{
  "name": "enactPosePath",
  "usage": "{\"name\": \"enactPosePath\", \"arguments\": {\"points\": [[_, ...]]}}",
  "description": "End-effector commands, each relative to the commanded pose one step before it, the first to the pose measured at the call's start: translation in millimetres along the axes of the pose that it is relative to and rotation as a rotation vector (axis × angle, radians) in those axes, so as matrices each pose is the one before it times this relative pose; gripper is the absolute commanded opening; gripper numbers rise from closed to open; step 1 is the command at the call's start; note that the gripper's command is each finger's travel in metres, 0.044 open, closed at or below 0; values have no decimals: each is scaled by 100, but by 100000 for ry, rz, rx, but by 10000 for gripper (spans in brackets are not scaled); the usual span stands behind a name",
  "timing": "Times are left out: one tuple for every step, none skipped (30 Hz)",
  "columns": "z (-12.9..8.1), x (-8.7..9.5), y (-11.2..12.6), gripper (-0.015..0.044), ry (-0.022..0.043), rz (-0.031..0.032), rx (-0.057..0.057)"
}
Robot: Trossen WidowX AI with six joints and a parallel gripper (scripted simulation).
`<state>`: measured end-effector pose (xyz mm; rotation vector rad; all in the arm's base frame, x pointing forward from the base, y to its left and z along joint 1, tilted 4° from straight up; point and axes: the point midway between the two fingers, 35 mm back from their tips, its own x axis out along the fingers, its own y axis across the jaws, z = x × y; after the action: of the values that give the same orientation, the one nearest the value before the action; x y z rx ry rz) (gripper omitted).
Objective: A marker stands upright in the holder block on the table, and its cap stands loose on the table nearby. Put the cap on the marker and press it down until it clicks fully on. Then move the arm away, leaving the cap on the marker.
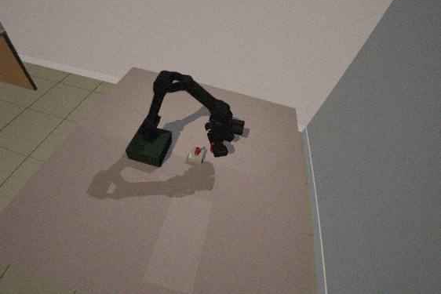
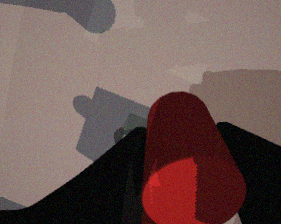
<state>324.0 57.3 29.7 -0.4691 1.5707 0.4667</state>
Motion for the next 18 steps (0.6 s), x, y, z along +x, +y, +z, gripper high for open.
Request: {"name": "enactPosePath", "arguments": {"points": [[-1162, -742, 230, 0, 41, -392, -330], [-243, -127, 63, 0, 17, 4, 0], [-244, -124, 64, 0, 17, 4, 0], [-244, -124, 64, 0, 17, 4, 0], [-245, -122, 65, 0, 17, 4, 0], [-245, -119, 66, 0, 18, 5, 0], [-246, -116, 67, 0, 18, 5, 0], [-246, -113, 68, 0, 18, 5, 0], [-247, -110, 69, 0, 18, 5, 0], [-247, -108, 70, 0, 18, 5, 0], [-247, -105, 71, 0, 18, 5, 0], [-248, -102, 72, 0, 18, 5, 0], [-248, -99, 73, 0, 18, 5, 0], [-248, -95, 73, 0, 18, 5, 0], [-249, -93, 74, 0, 18, 5, 0], [-249, -90, 75, 0, 18, 5, 0], [-249, -87, 76, 0, 18, 5, 0], [-249, -84, 77, 0, 18, 5, 0]]}}
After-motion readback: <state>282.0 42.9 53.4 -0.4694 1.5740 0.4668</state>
